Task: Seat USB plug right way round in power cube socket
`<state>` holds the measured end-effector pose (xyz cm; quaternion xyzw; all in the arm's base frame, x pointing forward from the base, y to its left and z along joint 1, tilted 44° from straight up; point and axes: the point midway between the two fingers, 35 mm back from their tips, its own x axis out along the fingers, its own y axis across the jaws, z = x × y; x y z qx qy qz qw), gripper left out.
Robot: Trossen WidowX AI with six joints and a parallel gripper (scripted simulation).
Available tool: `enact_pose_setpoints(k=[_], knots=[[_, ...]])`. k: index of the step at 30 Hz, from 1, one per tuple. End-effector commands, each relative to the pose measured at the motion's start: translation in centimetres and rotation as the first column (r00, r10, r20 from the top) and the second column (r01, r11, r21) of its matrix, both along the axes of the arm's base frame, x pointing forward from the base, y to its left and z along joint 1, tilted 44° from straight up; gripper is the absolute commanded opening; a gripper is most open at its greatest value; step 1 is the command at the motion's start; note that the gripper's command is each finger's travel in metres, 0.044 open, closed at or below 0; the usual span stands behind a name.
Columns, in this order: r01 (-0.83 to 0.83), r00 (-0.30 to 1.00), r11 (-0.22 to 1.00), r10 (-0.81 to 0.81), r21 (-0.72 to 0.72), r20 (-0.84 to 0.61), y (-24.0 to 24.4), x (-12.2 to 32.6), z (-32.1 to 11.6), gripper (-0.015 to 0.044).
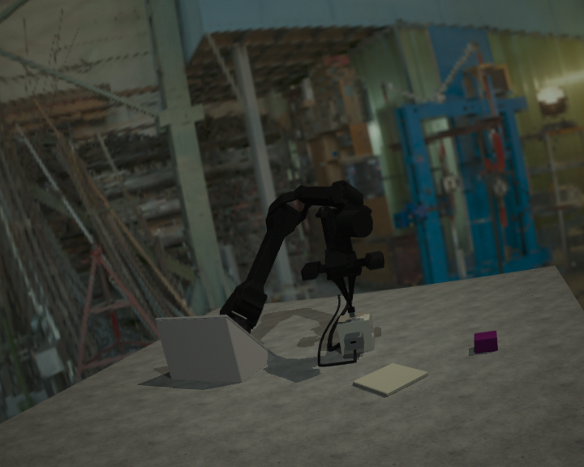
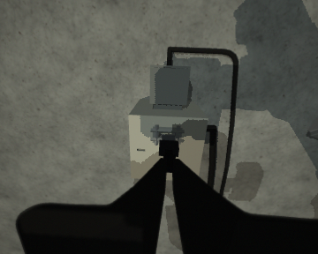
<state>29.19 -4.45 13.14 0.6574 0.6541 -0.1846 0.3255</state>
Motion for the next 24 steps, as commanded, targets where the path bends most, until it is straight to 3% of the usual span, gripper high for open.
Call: enact_pose_setpoints(k=[1, 24], knots=[[-0.003, 1.0, 1.0, 0.003, 0.009, 0.005, 0.12, 0.03, 0.04, 0.0], [-0.004, 1.0, 1.0, 0.004, 0.011, 0.006, 0.32, 0.07, -0.15, 0.0]])
